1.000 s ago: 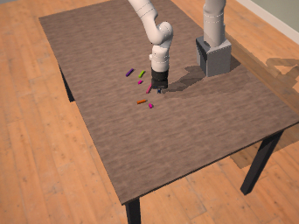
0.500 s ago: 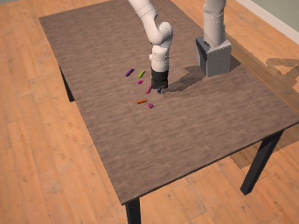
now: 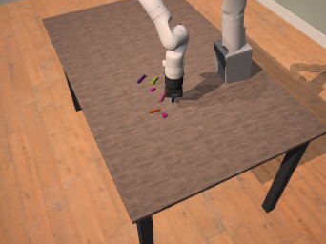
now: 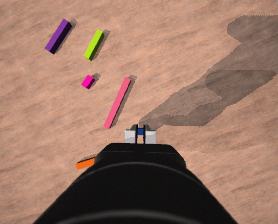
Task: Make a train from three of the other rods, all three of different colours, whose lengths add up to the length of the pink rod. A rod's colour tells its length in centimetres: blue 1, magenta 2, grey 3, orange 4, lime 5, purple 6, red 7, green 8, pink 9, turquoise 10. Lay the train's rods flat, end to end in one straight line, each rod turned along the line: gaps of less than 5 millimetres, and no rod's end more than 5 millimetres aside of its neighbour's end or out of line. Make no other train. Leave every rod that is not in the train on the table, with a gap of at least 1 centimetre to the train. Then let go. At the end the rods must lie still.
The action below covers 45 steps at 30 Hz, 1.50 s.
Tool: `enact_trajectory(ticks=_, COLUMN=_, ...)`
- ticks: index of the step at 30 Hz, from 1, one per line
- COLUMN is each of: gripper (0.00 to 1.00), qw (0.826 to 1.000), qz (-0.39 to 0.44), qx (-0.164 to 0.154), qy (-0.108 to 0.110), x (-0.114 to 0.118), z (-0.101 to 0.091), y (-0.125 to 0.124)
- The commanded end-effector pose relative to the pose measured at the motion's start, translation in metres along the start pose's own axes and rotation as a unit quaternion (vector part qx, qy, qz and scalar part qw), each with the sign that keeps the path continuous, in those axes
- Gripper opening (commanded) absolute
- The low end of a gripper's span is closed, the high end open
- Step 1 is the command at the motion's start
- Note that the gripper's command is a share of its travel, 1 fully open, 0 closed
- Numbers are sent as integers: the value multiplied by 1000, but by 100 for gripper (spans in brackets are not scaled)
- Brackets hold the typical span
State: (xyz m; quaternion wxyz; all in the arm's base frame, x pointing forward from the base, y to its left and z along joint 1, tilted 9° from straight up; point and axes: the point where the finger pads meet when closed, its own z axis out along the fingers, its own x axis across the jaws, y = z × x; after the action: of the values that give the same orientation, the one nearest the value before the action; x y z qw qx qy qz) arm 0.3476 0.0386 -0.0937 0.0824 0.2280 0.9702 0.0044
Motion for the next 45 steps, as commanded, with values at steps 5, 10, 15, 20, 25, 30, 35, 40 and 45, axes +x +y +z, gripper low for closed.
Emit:
enact_trajectory(ticks=5, gripper=24, qw=1000, qz=0, qx=0, qy=2, x=2, z=5, y=0)
enact_trajectory(ticks=10, gripper=24, qw=1000, qz=0, qx=0, qy=2, x=2, z=7, y=0)
enact_trajectory(ticks=15, gripper=24, qw=1000, qz=0, qx=0, qy=2, x=2, z=7, y=0)
enact_trajectory(ticks=20, gripper=24, qw=1000, qz=0, qx=0, qy=2, x=2, z=7, y=0)
enact_trajectory(ticks=25, gripper=24, qw=1000, qz=0, qx=0, qy=2, x=2, z=7, y=0)
enact_trajectory(ticks=30, gripper=24, qw=1000, qz=0, qx=0, qy=2, x=2, z=7, y=0)
enact_trajectory(ticks=35, gripper=24, qw=1000, qz=0, qx=0, qy=2, x=2, z=7, y=0)
enact_trajectory(ticks=40, gripper=24, qw=1000, qz=0, qx=0, qy=2, x=2, z=7, y=0)
enact_trajectory(ticks=45, gripper=24, qw=1000, qz=0, qx=0, qy=2, x=2, z=7, y=0)
